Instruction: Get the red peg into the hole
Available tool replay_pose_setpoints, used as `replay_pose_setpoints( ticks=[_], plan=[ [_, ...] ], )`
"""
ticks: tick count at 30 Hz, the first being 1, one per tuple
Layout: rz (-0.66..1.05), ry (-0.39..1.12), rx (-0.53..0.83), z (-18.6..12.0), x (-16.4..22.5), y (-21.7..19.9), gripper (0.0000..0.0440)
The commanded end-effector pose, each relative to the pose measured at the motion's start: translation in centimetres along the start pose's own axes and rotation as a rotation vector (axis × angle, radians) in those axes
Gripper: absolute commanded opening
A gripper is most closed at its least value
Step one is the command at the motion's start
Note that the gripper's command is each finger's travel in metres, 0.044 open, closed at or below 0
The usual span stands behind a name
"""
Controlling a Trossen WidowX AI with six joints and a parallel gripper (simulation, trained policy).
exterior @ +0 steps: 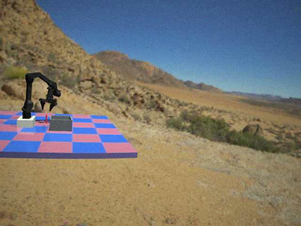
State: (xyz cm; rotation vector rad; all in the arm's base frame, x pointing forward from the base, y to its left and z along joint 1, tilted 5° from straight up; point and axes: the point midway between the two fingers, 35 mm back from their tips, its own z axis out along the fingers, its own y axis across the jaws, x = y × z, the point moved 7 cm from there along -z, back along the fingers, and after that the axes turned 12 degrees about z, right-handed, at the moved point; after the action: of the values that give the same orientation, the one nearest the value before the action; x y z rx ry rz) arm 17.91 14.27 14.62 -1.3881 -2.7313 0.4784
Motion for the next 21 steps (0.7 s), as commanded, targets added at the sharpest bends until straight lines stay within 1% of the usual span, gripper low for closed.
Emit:
replay_pose_setpoints(
  ticks=[1,17,19,21],
  plan=[
    [-0.002,0.003,-0.002,1.1,0.3,0.3,0.044],
    [-0.005,-0.011,-0.077,7.6,1.2,2.3,0.0439],
    [-0.009,-0.011,-0.079,8.2,1.2,2.4,0.0427],
    [-0.011,-0.01,-0.077,8.8,1.3,2.4,0.039]
  ],
)
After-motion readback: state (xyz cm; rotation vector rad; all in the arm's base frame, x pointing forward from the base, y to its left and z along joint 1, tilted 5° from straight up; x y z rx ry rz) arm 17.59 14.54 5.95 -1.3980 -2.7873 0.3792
